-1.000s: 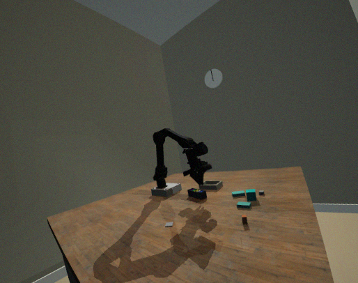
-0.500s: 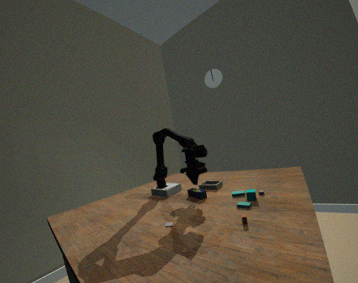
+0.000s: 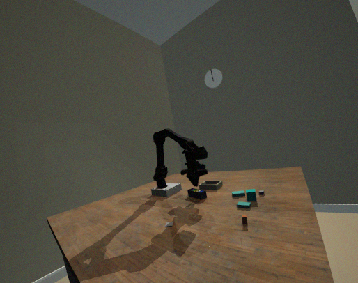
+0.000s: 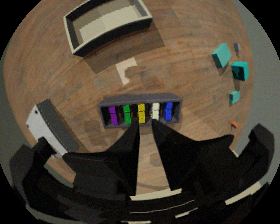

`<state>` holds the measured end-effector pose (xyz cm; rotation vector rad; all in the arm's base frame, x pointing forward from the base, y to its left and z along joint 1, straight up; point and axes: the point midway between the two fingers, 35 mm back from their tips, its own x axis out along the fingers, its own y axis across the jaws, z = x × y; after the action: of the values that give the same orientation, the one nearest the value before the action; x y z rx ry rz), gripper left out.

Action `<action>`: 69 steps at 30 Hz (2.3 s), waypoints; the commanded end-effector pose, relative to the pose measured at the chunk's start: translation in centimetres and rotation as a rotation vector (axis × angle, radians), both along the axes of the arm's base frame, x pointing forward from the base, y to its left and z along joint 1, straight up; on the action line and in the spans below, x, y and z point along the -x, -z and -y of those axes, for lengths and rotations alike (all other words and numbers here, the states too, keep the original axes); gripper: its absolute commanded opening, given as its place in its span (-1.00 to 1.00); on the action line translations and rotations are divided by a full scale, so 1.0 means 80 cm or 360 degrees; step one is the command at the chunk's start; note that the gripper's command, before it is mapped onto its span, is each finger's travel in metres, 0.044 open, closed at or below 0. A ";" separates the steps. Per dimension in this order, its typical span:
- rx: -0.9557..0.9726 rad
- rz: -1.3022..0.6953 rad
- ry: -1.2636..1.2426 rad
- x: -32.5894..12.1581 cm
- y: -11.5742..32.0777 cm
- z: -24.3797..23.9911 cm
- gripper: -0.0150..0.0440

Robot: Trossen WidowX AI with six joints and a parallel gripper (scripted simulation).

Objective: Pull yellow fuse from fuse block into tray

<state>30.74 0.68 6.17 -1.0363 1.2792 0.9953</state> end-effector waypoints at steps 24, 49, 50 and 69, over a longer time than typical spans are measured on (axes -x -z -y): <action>0.0007 -0.0018 0.0007 0.002 0.025 0.000 -0.24; 0.0007 -0.0018 0.0007 0.001 0.038 0.000 -0.24; 0.0007 -0.0018 0.0007 0.001 0.038 0.000 -0.24; 0.0001 -0.0017 0.0002 0.001 0.035 -0.001 -0.49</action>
<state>30.68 0.73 3.26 -1.0317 1.2884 1.0010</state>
